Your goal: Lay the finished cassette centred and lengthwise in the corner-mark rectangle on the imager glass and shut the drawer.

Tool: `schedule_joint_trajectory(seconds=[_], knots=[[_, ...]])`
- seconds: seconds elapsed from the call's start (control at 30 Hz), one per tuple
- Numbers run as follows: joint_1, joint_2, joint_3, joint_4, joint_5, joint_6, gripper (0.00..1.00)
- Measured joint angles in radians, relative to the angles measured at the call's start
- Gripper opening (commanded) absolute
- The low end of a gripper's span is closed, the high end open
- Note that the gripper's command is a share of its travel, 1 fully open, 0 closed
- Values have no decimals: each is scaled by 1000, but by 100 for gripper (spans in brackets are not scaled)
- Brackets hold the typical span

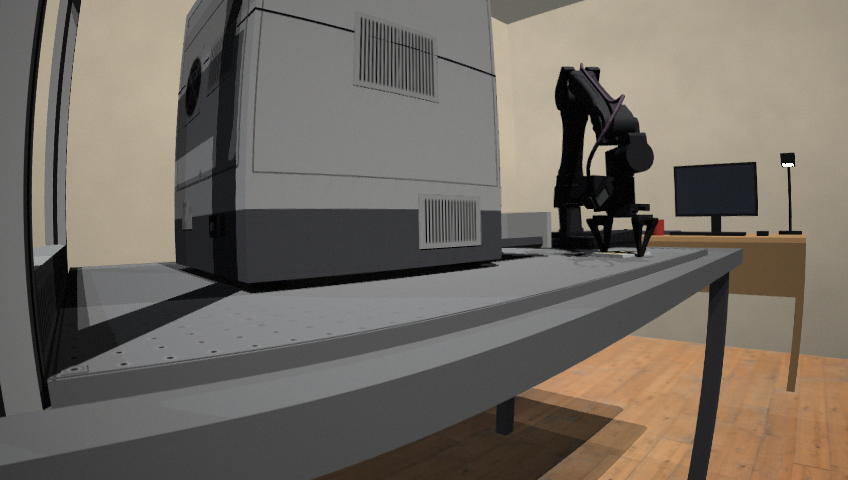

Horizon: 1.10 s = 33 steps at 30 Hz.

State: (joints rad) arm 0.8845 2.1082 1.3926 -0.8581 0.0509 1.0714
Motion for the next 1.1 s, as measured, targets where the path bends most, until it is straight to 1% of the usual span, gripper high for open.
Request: schedule_joint_trajectory(seconds=[0.37, 0.4, 1.1], knots=[[0, 0, 0, 0, 0, 0, 100], [0, 0, 0, 0, 0, 0, 0], [0, 0, 0, 0, 0, 0, 0]])
